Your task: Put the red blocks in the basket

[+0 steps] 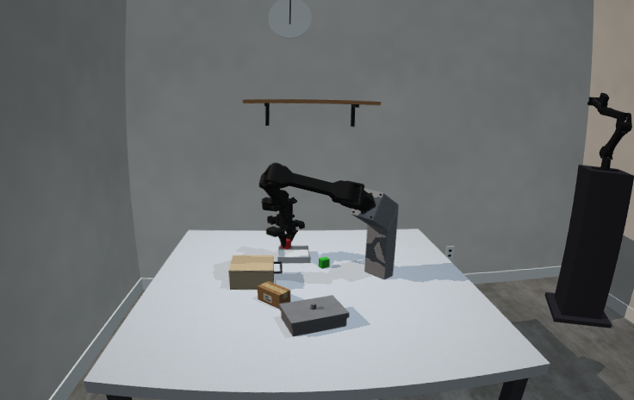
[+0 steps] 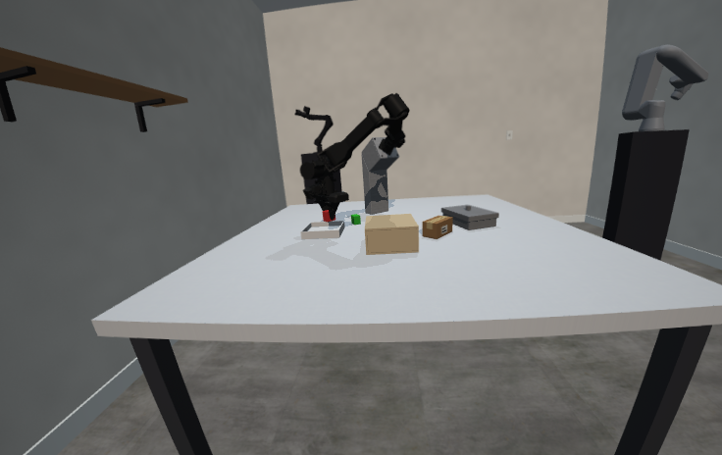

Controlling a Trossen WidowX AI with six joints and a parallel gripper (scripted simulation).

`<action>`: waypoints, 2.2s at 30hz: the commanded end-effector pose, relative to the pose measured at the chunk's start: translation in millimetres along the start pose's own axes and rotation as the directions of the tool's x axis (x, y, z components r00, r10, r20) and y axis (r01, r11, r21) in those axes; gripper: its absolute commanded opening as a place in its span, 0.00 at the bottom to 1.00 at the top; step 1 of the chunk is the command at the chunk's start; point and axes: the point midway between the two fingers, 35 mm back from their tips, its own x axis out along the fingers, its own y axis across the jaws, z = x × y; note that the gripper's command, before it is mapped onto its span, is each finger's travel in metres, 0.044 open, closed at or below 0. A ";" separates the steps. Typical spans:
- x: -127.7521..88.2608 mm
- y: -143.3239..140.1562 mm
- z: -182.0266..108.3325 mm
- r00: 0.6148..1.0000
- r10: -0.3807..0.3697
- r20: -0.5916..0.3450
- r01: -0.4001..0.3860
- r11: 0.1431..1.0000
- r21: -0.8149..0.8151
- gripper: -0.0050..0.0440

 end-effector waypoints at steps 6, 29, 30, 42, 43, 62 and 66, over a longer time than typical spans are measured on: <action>20.0 -2.4 -0.9 1.000 -0.005 -0.001 0.005 1.000 0.001 0.10; 45.3 -2.5 -1.0 1.000 -0.005 -0.001 0.005 1.000 0.001 0.10; 46.3 -2.5 -1.0 1.000 -0.005 -0.001 0.005 1.000 0.001 0.10; 49.3 -2.5 -1.0 1.000 -0.005 -0.001 0.005 1.000 0.001 0.51; 49.3 -2.5 -1.0 1.000 -0.005 -0.001 0.005 1.000 0.001 0.51; -17.3 -2.2 -0.9 1.000 -0.005 -0.001 0.005 1.000 0.001 0.51; -44.0 -2.1 -0.9 1.000 -0.005 -0.001 0.005 1.000 0.001 0.51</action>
